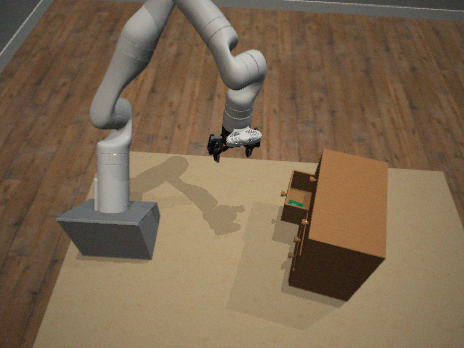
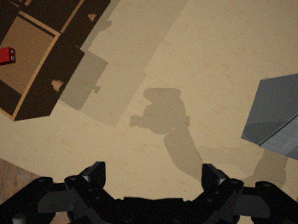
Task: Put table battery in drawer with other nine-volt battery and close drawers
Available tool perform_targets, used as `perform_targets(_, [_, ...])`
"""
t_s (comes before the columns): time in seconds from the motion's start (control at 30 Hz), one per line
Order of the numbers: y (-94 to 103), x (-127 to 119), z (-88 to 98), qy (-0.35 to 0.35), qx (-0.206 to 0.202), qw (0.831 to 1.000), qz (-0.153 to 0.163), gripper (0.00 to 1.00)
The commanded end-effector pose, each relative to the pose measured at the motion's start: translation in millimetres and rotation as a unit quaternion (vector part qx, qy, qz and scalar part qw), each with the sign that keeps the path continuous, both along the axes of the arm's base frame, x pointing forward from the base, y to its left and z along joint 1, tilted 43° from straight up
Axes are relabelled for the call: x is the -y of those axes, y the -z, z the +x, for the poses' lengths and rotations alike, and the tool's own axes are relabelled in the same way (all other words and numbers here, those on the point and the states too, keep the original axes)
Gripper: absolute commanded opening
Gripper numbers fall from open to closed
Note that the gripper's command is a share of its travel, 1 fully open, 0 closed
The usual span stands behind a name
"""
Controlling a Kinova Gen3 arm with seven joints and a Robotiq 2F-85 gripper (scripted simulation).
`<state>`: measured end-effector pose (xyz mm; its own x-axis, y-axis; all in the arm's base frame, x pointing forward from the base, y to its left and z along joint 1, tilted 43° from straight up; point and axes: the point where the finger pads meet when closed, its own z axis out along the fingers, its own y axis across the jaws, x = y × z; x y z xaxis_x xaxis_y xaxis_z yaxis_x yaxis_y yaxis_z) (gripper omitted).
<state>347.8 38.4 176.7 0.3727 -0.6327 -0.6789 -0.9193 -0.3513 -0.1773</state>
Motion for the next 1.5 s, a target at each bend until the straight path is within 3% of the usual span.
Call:
perform_targets(0.0, [-1.1,3,-1.1,-0.021,0.028,0.999,0.005,1.0])
perform_targets(0.4, [-3.4,5,-6.8,-0.163,0.175,0.971,0.025,1.0])
perform_targets(0.47, [-3.4,5,-6.8,-0.163,0.175,0.971,0.025,1.0])
perform_targets(0.8, [-5.8,6,-9.4,-0.249,0.266,0.931,0.034,1.0])
perform_targets(0.97, [-6.8,6,-10.2,-0.28,0.299,0.912,0.036,1.0])
perform_targets(1.47, [-8.5,7,-11.2,-0.326,0.347,0.878,0.039,1.0])
